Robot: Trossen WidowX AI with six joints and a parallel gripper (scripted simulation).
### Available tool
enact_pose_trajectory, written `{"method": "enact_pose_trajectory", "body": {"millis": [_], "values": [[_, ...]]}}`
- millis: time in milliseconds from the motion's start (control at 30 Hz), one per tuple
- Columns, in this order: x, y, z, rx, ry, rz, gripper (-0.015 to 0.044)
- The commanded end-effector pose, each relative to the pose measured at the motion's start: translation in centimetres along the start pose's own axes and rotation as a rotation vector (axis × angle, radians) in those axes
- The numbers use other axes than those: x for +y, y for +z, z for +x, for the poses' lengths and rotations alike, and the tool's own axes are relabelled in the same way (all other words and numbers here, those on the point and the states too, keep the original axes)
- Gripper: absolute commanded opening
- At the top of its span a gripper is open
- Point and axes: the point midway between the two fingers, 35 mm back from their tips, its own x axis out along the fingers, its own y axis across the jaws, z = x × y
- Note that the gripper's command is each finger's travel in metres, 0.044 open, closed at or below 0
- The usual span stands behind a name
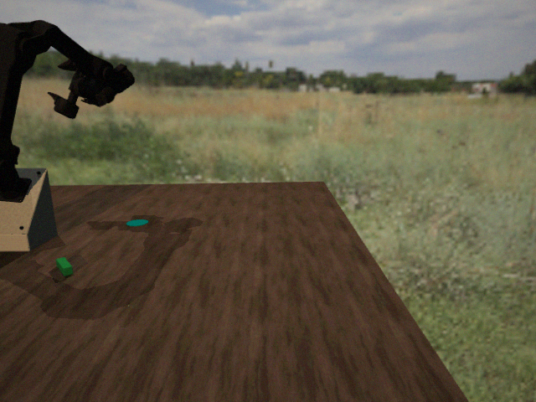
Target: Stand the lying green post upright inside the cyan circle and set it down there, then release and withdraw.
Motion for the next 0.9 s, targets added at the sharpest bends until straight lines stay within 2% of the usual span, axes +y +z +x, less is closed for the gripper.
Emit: {"method": "enact_pose_trajectory", "body": {"millis": [0,167,200,533,867], "values": [[0.0,0.0,-0.2,-0.008,-0.001,0.000,0.0374],[0.1,0.4,-5.0,-0.232,-0.033,0.004,0.0242],[0.0,0.5,-6.2,-0.284,-0.040,0.008,0.0233],[-3.6,-0.8,-19.4,-0.798,-0.124,0.131,0.0233],[-11.9,-6.4,-31.6,-1.268,-0.243,0.394,0.0233]]}}
